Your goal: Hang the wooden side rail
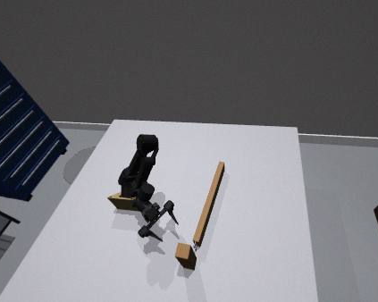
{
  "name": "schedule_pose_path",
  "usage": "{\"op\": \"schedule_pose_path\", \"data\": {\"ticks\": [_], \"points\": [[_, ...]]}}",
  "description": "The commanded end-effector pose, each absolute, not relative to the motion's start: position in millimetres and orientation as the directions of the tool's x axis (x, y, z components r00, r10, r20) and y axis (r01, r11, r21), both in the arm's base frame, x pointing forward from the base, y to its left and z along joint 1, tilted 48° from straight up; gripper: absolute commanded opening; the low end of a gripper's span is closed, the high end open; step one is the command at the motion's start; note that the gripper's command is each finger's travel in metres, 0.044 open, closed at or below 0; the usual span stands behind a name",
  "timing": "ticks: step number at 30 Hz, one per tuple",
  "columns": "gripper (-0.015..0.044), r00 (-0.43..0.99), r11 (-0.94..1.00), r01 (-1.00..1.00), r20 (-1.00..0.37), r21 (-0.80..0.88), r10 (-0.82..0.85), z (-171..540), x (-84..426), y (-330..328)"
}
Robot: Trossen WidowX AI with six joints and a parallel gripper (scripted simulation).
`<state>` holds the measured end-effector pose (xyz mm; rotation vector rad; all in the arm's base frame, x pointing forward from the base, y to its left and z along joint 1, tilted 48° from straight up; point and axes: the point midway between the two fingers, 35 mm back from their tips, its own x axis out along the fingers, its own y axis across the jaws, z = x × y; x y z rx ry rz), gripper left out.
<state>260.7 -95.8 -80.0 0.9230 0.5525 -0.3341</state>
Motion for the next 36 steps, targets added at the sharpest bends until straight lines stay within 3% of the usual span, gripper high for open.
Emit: {"op": "schedule_pose_path", "data": {"ticks": [1,21,28,36], "points": [[0.044,0.818,0.59,0.472,-0.575,0.654,-0.018,-79,258,-91],[0.044,0.807,0.575,0.491,-0.591,0.654,-0.016,-83,261,-92],[0.044,0.662,0.426,0.678,-0.75,0.599,0.001,-96,300,-103],[0.044,0.491,0.299,0.832,-0.871,0.467,-0.009,-53,331,-103]]}}
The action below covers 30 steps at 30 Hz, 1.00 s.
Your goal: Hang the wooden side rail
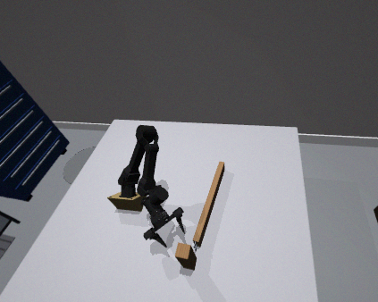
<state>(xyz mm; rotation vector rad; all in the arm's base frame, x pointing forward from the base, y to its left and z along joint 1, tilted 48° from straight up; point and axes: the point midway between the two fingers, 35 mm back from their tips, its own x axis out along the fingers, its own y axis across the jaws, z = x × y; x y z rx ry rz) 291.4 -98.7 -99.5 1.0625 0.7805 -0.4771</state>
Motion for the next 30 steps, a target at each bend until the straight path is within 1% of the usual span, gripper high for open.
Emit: {"op": "schedule_pose_path", "data": {"ticks": [1,6,30], "points": [[0.044,0.474,0.291,0.844,-0.881,0.451,-0.007,-50,330,-102],[0.044,0.398,0.261,0.886,-0.917,0.384,-0.001,-37,324,-96],[0.044,0.398,0.261,0.886,-0.917,0.384,-0.001,-37,324,-96]]}}
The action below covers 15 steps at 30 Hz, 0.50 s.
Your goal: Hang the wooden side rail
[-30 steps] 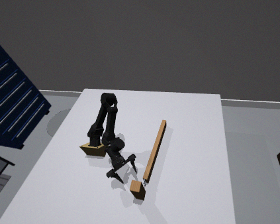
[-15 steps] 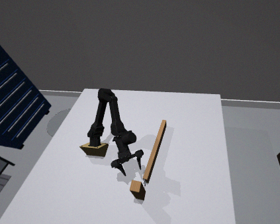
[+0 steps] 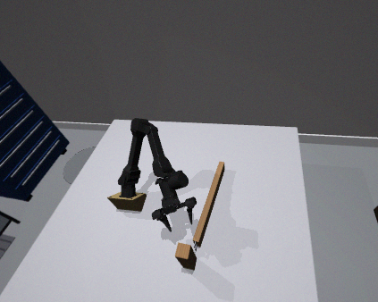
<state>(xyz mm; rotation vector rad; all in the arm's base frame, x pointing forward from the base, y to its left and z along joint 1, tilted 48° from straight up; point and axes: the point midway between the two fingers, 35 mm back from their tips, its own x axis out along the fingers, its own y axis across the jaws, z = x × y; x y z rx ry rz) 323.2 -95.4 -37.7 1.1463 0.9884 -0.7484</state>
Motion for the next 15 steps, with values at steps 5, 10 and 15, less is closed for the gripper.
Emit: {"op": "schedule_pose_path", "data": {"ticks": [5,10,15], "points": [[0.044,0.398,0.261,0.886,-0.917,0.384,-0.001,-37,324,-96],[0.044,0.351,0.47,0.816,-0.935,0.336,0.059,-39,334,-95],[0.044,0.255,0.798,0.526,-0.95,0.294,0.181,-40,351,-93]]}}
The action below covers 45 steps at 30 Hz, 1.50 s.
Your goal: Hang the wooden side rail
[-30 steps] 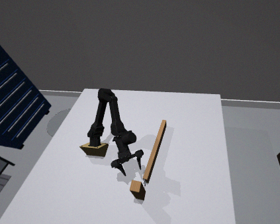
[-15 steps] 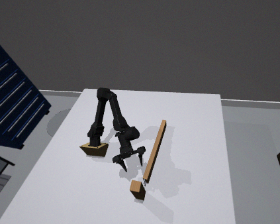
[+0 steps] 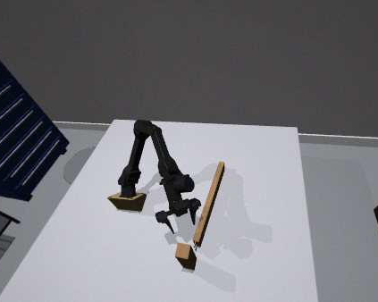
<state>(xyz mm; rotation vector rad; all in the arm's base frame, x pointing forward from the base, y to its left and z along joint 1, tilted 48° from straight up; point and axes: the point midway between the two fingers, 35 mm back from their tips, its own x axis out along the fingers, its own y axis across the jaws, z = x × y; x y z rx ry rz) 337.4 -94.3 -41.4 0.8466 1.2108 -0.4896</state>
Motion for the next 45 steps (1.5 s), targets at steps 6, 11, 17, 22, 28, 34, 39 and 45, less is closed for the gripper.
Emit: {"op": "schedule_pose_path", "data": {"ticks": [6,11,17,22,28,34,39,45], "points": [[0.044,0.145,0.942,0.025,-0.933,0.335,0.328,-38,368,-90],[0.044,0.064,0.832,-0.396,-0.892,0.388,0.447,-33,380,-87],[0.044,-0.01,0.553,-0.736,-0.822,0.392,0.569,-25,390,-83],[0.044,-0.046,0.33,-0.884,-0.765,0.33,0.642,-18,396,-81],[0.044,-0.073,0.067,-0.983,-0.697,0.172,0.713,-9,401,-79],[0.044,-0.078,0.0,-0.993,-0.68,0.114,0.729,-7,402,-79],[0.044,-0.078,0.0,-0.993,-0.68,0.114,0.729,-7,402,-79],[0.044,-0.078,0.0,-0.993,-0.68,0.114,0.729,-7,402,-79]]}}
